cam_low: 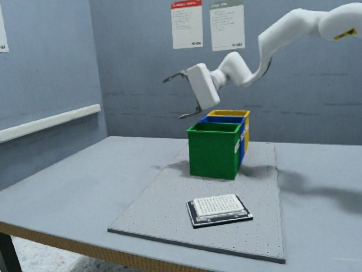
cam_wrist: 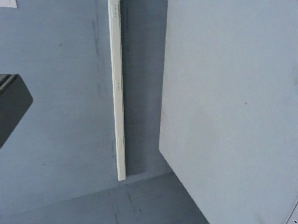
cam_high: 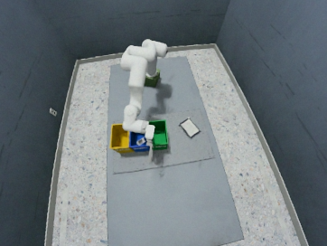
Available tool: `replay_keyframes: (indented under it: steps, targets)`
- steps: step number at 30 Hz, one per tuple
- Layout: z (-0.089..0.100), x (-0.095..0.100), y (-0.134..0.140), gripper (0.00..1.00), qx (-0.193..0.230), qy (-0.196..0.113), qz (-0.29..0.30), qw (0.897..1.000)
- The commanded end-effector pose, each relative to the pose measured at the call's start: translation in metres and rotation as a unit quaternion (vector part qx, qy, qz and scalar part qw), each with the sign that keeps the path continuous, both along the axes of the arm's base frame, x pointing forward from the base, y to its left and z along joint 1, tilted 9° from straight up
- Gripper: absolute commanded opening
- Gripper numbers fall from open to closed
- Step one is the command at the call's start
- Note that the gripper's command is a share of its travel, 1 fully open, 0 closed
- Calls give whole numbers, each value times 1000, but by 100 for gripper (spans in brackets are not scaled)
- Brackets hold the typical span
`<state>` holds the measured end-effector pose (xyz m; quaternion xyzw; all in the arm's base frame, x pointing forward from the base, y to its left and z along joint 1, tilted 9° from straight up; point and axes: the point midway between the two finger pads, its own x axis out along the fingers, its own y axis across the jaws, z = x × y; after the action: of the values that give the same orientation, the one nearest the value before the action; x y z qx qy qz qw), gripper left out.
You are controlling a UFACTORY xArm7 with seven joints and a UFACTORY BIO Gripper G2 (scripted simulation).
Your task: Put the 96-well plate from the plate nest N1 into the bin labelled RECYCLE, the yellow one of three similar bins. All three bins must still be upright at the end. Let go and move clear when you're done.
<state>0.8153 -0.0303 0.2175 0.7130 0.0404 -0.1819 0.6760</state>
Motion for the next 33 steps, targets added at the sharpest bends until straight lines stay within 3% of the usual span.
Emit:
replay_keyframes:
  steps: [1,17,18,23,25,33]
  targets:
    - [3,1,-1,100,0,-2,0,1000]
    - [3,1,-1,100,0,-2,0,1000]
    - [3,-4,0,37,-16,-5,4,1000]
    - [-9,-24,8,37,-93,25,11,995]
    - [-11,-27,9,37,-98,27,11,995]
    - [-21,-57,13,37,-195,47,25,979]
